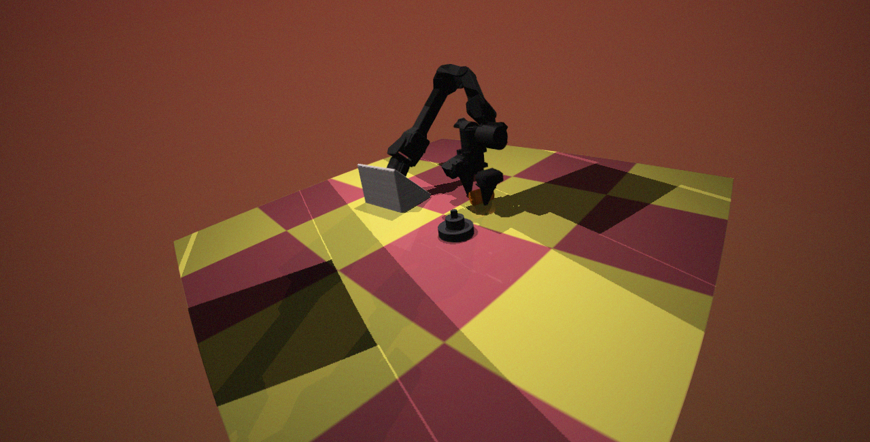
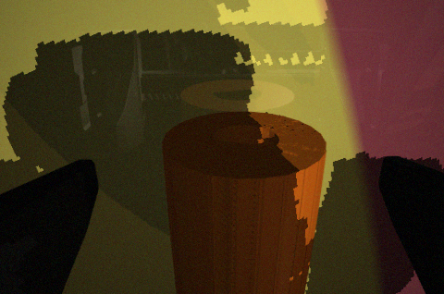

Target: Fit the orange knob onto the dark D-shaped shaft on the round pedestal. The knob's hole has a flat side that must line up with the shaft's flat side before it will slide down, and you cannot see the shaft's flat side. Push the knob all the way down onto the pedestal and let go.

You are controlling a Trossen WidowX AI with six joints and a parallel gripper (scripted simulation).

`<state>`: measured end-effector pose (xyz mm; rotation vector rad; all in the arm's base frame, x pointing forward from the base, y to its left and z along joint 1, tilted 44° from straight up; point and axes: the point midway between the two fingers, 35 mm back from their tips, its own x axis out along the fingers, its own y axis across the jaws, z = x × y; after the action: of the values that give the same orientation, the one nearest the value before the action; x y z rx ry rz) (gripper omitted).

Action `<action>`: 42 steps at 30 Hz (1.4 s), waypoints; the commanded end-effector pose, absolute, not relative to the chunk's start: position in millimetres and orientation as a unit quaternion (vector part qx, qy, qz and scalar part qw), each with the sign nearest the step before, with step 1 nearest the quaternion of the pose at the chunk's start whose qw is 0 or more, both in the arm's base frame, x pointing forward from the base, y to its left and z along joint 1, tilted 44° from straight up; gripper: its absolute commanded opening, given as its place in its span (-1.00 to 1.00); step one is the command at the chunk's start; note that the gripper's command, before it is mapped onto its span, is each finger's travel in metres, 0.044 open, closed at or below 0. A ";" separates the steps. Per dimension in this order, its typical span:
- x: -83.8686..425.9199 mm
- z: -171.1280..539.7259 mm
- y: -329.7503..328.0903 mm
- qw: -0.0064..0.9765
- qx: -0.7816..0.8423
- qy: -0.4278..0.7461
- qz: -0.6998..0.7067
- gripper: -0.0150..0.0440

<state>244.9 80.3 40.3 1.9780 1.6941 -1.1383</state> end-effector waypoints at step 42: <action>249.1 54.4 82.7 0.220 0.634 0.567 -0.478 0.11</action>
<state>248.0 82.3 51.3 1.7949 1.5942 -1.2916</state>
